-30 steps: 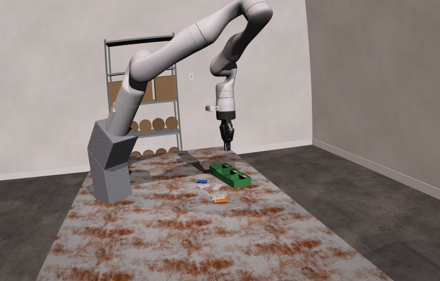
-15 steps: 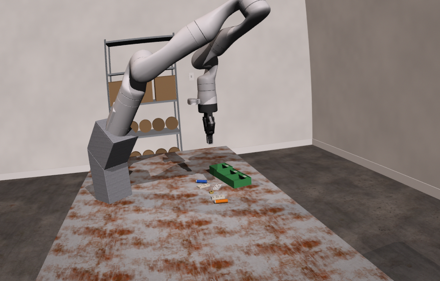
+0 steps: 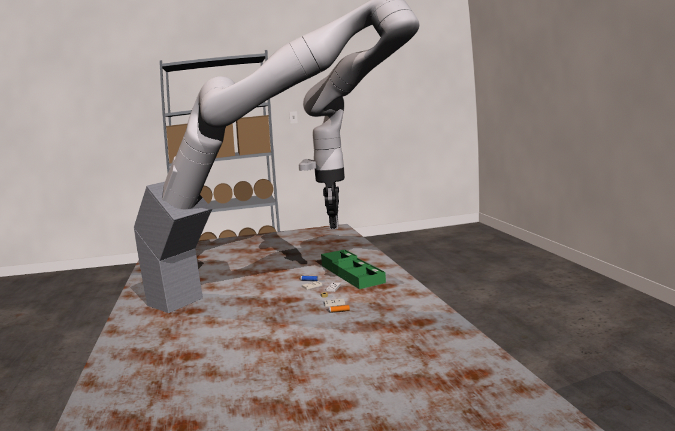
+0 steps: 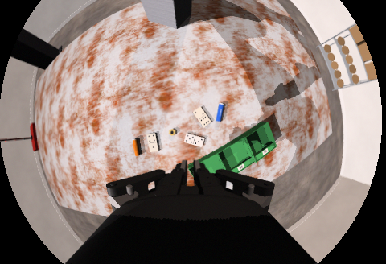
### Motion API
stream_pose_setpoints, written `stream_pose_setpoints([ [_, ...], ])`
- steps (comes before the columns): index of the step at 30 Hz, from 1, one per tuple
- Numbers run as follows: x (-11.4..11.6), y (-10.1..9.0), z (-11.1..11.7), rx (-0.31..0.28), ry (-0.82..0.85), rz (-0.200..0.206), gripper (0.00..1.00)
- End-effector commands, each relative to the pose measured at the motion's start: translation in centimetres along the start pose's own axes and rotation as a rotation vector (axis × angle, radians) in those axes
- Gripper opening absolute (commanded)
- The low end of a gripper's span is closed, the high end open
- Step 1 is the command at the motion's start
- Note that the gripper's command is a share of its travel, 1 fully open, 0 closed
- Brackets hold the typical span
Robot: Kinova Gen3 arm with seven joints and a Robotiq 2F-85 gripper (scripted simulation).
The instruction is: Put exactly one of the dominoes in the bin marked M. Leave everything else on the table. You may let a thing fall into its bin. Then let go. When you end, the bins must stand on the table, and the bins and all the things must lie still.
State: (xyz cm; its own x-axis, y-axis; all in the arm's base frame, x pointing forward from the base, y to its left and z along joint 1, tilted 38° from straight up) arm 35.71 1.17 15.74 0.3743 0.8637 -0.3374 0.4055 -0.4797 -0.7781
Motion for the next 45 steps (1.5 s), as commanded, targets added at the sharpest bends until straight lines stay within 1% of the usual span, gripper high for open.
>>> stream_pose_setpoints([
  [1, 0.7, 2.4, -0.6, 0.018, 0.117, 0.011, 0.09],
  [2, 0.9, 3.1, -1.0, 0.017, 0.167, 0.011, 0.09],
  [4, 0.9, 3.1, -1.0, 0.017, 0.167, 0.011, 0.09],
  [15, 3.7, 10.4, -5.5, 0.014, 0.717, 0.015, 0.09],
  [19, 3.7, 10.4, -5.5, 0.012, 0.917, 0.017, 0.09],
  [21, 3.7, 10.4, -5.5, 0.012, 0.917, 0.017, 0.09],
  [32, 3.7, 10.4, -5.5, 0.008, 1.466, 0.021, 0.09],
  [36, 3.7, 10.4, -5.5, 0.008, 1.638, 0.023, 0.09],
  [38, 3.7, 10.4, -5.5, 0.008, 1.638, 0.023, 0.09],
  [39, 3.7, 10.4, -5.5, 0.005, 1.717, 0.022, 0.09],
  [45, 3.7, 10.4, -5.5, 0.003, 1.999, 0.025, 0.09],
])
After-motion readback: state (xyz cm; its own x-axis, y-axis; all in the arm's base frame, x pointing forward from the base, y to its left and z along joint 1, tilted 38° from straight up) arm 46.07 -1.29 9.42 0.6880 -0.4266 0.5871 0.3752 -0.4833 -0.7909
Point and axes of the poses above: the point where the finger pads meet when closed, its own y axis out along the fingers, its own x axis across the jaws, z = x × y, the point moved 10 cm from there along -y, back along the fingers, and after that the axes turned 4 degrees about -y, right-handed, at the moved point
